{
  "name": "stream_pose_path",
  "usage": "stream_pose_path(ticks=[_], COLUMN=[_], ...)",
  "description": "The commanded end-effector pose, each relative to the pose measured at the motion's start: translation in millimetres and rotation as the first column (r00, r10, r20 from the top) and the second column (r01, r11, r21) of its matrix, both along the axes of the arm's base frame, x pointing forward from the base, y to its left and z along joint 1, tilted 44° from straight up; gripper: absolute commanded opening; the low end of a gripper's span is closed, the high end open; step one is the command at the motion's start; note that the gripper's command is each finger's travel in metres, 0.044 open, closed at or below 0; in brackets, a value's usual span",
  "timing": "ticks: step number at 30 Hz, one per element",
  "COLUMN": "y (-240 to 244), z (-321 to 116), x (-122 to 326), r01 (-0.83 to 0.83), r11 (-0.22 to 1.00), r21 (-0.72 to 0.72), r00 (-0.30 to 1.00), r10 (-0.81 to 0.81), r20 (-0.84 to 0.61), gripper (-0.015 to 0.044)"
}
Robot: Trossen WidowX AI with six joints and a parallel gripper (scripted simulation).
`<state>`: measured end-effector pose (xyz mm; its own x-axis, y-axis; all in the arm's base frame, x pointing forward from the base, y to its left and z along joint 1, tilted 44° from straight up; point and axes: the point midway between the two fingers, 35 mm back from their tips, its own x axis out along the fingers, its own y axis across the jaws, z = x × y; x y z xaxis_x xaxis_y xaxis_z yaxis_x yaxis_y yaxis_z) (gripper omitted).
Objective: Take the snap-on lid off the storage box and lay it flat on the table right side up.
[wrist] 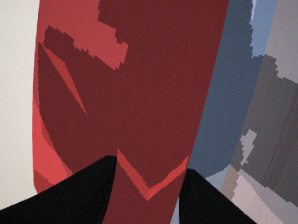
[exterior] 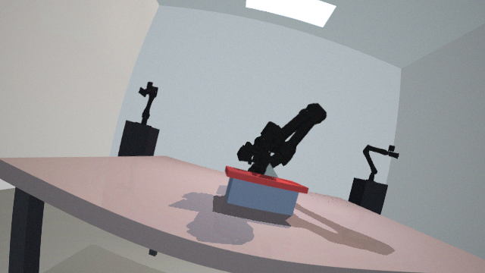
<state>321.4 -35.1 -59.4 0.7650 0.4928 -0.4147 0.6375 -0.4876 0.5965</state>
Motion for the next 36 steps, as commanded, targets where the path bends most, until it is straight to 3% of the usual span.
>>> stream_pose_path(ticks=[1, 36], y=[-0.5, -5.4], z=[0.7, 5.8], x=[0.3, -0.9], r01=[0.000, 0.000], r11=[1.000, 1.000], r21=[0.000, 0.000], r00=[1.000, 1.000], r10=[0.000, 0.000], r20=[0.000, 0.000], gripper=[0.0000, 0.0000])
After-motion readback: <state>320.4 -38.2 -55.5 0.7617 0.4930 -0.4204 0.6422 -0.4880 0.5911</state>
